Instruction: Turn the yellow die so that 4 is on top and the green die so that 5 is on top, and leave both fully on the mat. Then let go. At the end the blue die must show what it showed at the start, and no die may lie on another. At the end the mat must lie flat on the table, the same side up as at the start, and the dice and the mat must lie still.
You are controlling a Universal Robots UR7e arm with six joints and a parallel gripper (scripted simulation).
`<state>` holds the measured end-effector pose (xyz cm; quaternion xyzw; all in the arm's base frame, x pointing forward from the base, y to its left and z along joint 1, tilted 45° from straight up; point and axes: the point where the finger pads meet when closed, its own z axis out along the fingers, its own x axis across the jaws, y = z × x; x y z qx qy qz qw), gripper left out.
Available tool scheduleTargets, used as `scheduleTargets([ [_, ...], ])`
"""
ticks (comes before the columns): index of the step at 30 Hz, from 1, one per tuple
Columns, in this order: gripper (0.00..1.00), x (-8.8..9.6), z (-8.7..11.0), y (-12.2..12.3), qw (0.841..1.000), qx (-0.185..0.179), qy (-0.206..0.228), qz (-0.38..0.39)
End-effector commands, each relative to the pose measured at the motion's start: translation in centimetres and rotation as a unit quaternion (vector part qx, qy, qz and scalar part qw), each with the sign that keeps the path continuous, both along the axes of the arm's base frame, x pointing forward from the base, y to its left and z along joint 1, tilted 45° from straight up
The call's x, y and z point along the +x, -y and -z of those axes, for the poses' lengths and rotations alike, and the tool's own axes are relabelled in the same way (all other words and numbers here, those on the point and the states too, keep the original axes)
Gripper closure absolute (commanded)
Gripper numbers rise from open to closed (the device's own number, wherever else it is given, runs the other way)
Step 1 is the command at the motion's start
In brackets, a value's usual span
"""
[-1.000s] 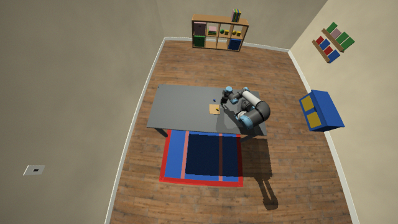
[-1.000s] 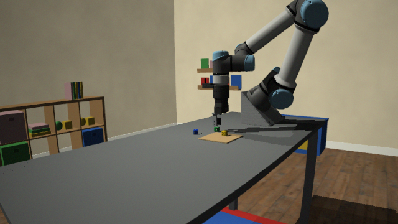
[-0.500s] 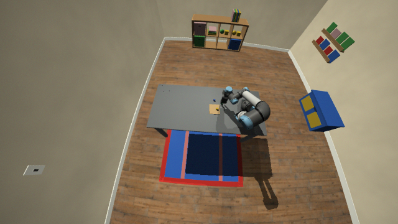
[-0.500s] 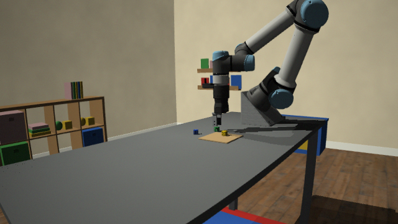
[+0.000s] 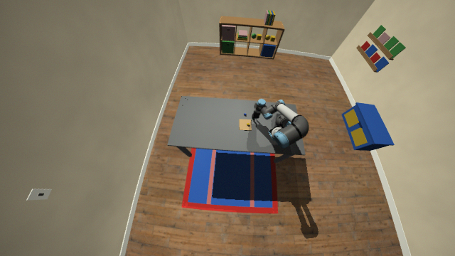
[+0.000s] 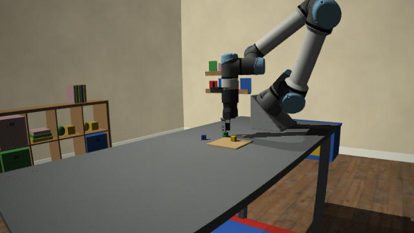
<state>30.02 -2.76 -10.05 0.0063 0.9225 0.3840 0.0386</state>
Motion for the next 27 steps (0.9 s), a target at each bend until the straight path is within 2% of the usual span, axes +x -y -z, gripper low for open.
scheduleTargets([
  [1,0.3,0.0,0.2,-0.2,1.0,0.0,0.0,0.0],
  [14,0.3,0.2,1.4,-1.3,1.0,0.0,0.0,0.0],
  [27,0.3,0.2,1.5,-1.5,1.0,0.0,0.0,0.0],
])
